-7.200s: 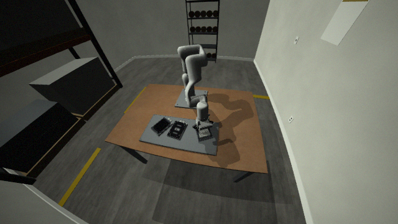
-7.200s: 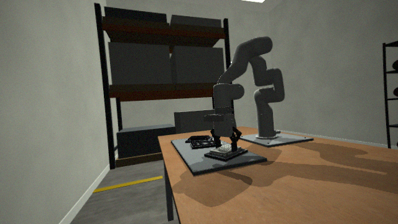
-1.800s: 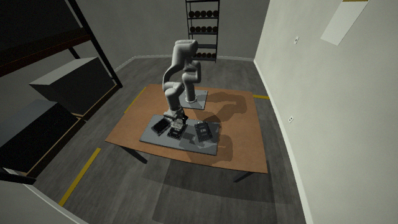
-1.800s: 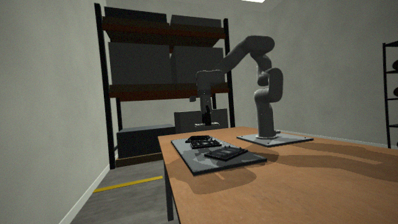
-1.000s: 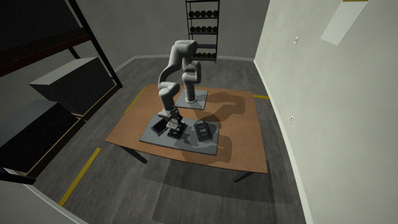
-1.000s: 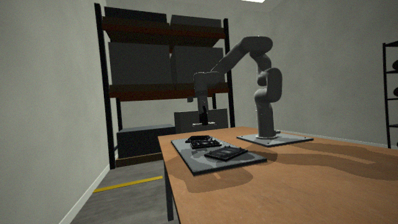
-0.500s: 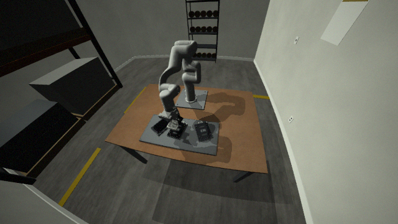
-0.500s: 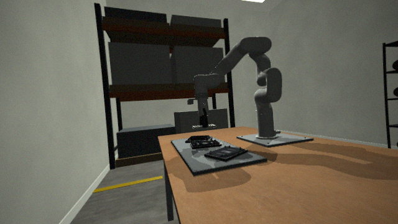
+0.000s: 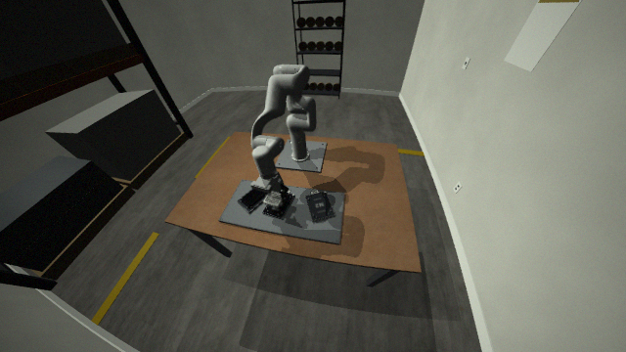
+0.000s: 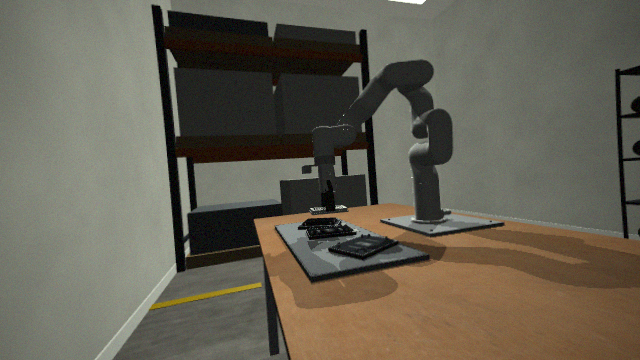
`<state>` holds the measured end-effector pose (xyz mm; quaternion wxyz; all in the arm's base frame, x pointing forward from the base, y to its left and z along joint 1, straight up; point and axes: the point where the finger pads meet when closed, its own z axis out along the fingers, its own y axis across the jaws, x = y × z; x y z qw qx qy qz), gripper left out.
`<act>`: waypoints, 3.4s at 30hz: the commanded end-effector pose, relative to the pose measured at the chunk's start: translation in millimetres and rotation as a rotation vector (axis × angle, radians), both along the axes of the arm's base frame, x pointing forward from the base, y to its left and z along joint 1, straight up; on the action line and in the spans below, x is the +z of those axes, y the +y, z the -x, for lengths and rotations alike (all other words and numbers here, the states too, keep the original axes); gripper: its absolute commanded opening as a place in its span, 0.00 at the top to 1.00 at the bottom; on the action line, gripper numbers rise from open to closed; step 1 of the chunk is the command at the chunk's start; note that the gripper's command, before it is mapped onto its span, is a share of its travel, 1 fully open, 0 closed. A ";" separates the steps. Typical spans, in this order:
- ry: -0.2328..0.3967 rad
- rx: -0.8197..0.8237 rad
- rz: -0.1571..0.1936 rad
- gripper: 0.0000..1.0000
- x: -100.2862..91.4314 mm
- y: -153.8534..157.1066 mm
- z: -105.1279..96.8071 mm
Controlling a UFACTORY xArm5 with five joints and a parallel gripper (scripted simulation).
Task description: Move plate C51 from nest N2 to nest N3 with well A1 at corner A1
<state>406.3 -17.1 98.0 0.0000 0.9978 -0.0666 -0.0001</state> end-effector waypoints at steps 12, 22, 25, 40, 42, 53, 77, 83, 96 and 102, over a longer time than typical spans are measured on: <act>-0.003 0.000 0.000 1.00 -21.0 -0.1 -1.2; -0.003 0.000 0.000 1.00 -34.4 -0.1 -1.3; -0.003 0.000 0.000 1.00 -39.4 -0.1 -1.3; -0.003 0.000 0.000 1.00 -51.5 -0.1 -1.3; -0.003 0.000 0.000 1.00 -51.5 -0.1 -1.3; -0.003 0.000 0.000 1.00 -52.2 -0.1 -1.3; -0.003 0.000 0.000 1.00 -65.0 -0.1 -1.3; -0.003 0.000 0.000 1.00 -65.0 -0.1 -1.3; -0.003 0.000 0.000 0.00 -65.7 -0.1 -1.3; -0.003 0.000 0.000 0.00 -65.7 -0.1 -1.3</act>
